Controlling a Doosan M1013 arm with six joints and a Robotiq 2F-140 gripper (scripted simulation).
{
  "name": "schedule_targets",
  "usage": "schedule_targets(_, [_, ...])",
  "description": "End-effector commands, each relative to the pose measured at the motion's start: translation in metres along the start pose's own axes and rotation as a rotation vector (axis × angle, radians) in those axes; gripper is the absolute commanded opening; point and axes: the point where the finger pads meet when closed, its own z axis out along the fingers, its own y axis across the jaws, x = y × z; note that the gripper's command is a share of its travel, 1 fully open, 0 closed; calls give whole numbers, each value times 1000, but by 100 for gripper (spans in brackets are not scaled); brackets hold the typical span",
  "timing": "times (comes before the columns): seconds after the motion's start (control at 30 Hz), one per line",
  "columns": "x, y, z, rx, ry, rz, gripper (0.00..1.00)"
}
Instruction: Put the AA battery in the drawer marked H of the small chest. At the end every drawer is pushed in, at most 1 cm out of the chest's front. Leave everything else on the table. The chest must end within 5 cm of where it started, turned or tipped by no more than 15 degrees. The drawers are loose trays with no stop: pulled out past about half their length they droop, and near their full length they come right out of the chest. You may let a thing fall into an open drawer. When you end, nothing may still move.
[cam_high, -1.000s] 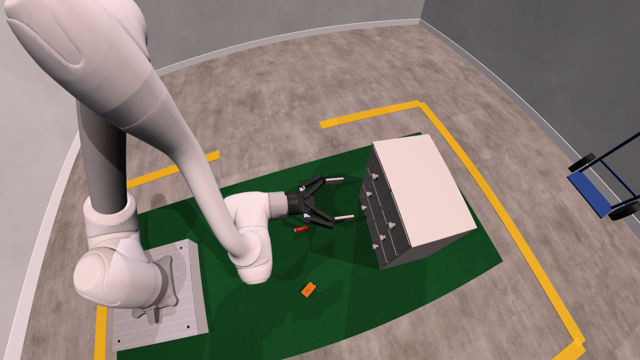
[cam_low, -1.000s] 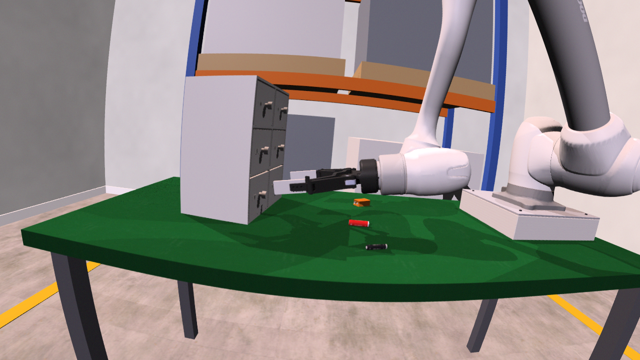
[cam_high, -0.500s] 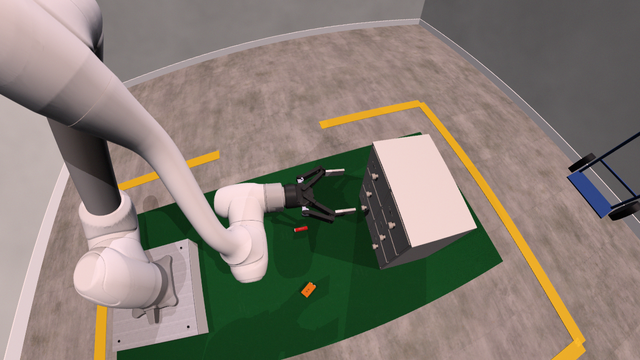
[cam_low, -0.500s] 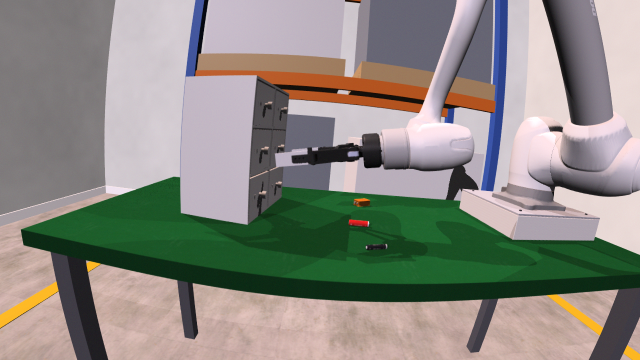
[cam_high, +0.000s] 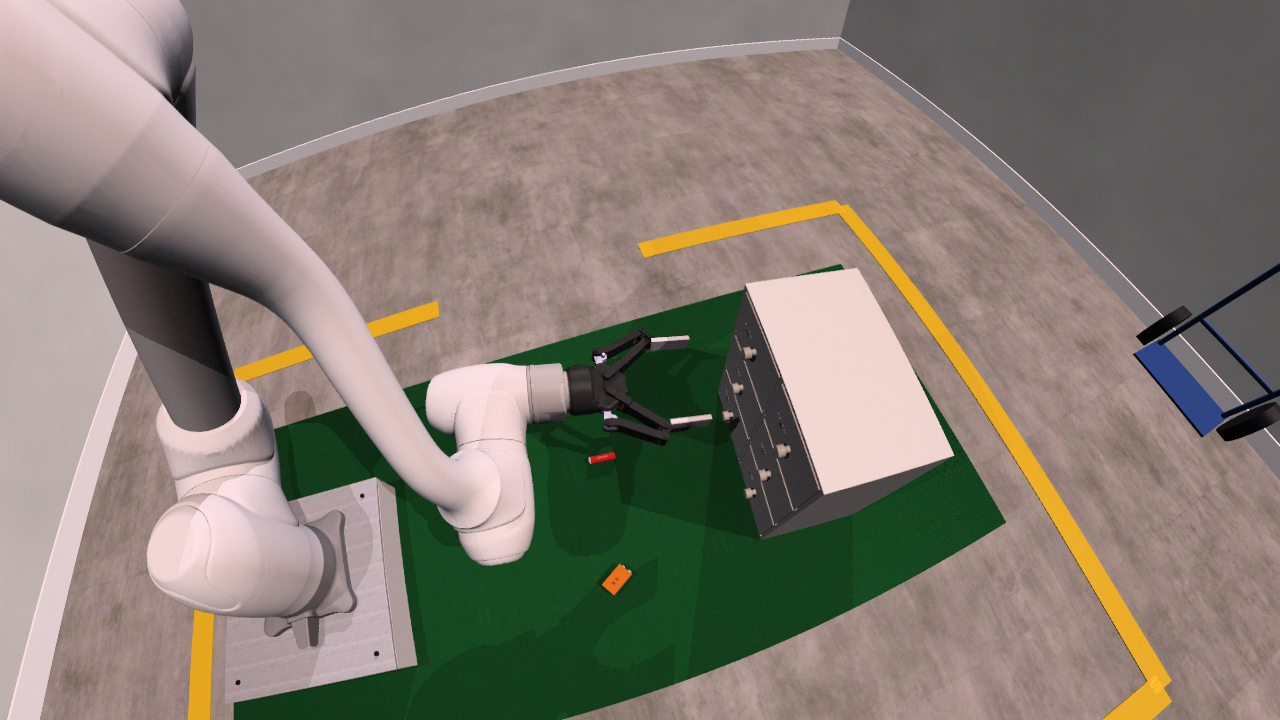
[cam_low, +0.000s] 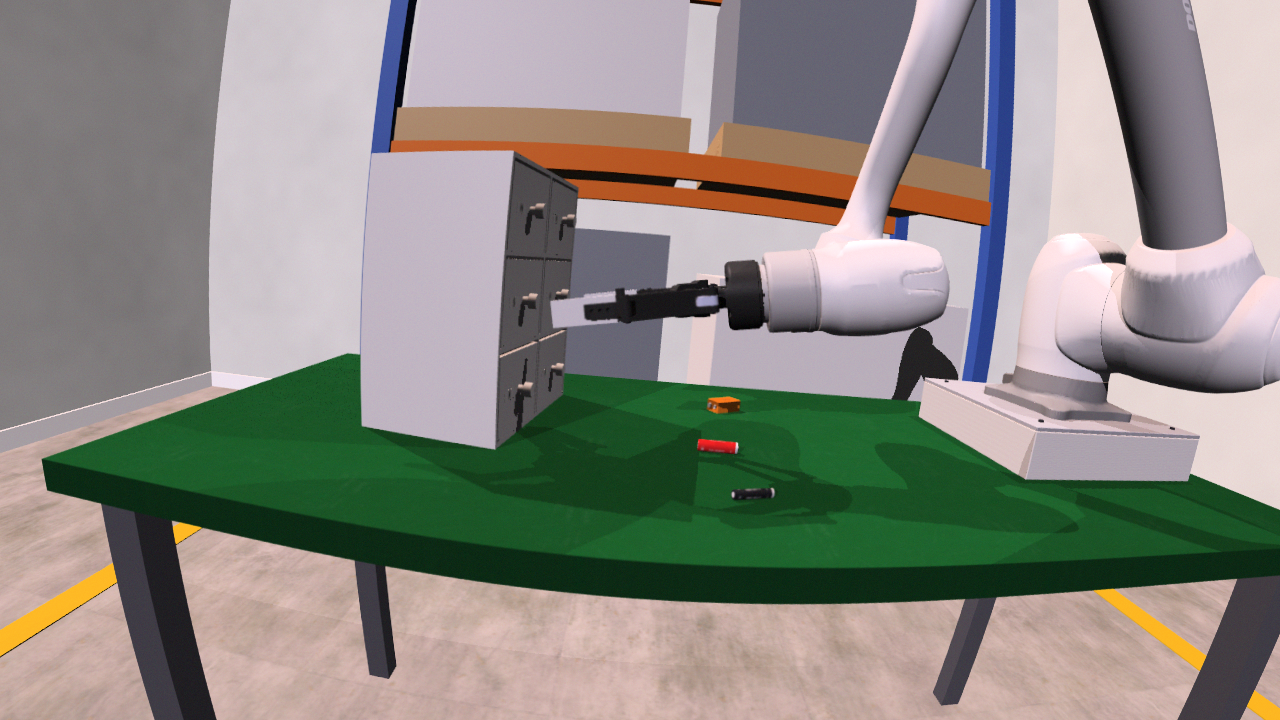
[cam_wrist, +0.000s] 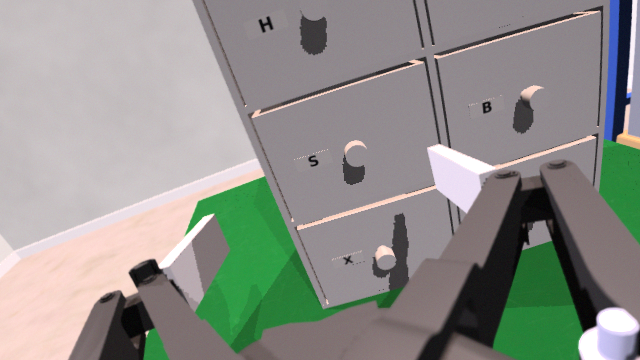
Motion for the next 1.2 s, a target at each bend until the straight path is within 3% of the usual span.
schedule_targets(0.0, [0, 0, 0, 0, -6, 0, 100])
schedule_targets(0.53, [6, 0, -9, 0, -104, 0, 100])
schedule_targets(0.9, [16, 0, -24, -1, -281, 0, 100])
schedule_targets(0.97, [16, 0, -24, -1, -281, 0, 100])
schedule_targets(1.17, [24, 1, -35, -2, -411, -1, 100])
